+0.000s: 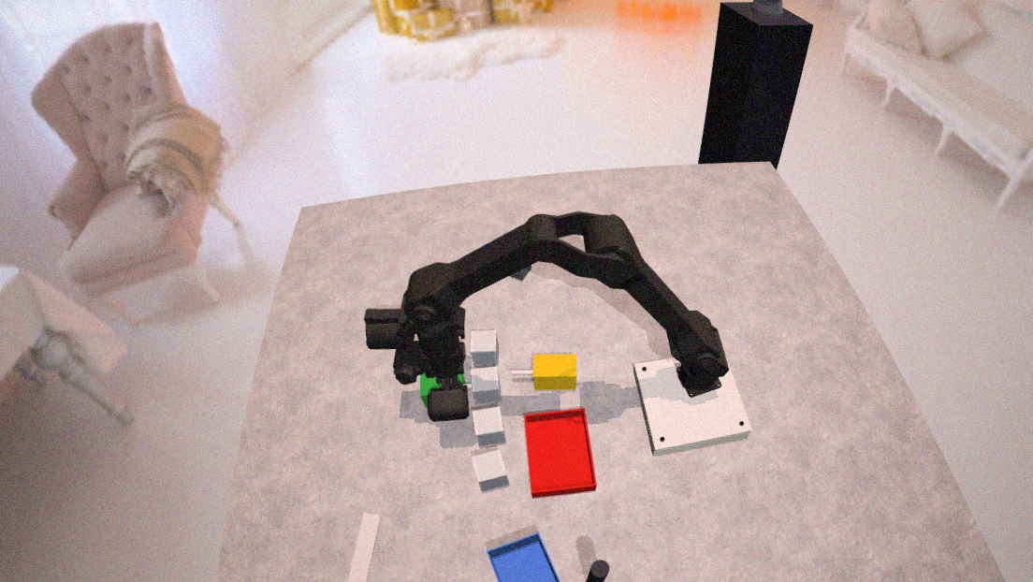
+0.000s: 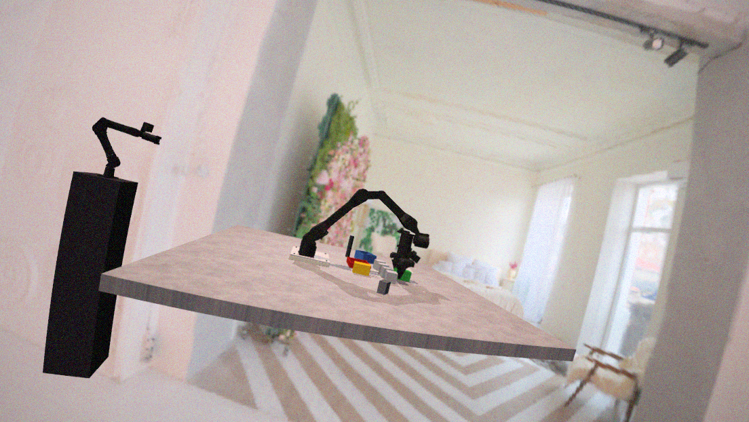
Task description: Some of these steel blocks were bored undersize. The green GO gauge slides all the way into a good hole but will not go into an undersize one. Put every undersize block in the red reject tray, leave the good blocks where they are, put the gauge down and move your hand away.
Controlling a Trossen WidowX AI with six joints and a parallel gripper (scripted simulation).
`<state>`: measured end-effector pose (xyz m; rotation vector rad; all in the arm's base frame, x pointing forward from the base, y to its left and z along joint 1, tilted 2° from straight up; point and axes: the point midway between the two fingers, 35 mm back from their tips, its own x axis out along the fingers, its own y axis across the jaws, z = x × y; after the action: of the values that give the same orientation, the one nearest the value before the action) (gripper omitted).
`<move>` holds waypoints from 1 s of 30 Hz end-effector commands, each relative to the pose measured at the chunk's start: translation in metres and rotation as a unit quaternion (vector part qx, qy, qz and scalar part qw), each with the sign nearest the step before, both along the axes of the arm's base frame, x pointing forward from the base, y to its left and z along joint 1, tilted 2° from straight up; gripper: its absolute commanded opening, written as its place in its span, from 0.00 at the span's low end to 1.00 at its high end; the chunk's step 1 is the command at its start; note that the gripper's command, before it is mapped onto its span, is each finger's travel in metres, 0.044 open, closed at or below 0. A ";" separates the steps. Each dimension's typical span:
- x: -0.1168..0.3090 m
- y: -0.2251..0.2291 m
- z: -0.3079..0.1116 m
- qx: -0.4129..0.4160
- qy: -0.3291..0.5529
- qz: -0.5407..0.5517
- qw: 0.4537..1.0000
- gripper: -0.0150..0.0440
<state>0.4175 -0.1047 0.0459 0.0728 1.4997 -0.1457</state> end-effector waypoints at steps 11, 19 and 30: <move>0.009 -0.001 0.004 -0.002 -0.010 0.001 1.000 0.25; 0.010 -0.002 0.004 -0.002 -0.010 0.001 1.000 0.25; 0.014 -0.002 0.005 -0.002 -0.010 0.001 1.000 0.25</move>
<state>0.4265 -0.1058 0.0467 0.0708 1.4976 -0.1441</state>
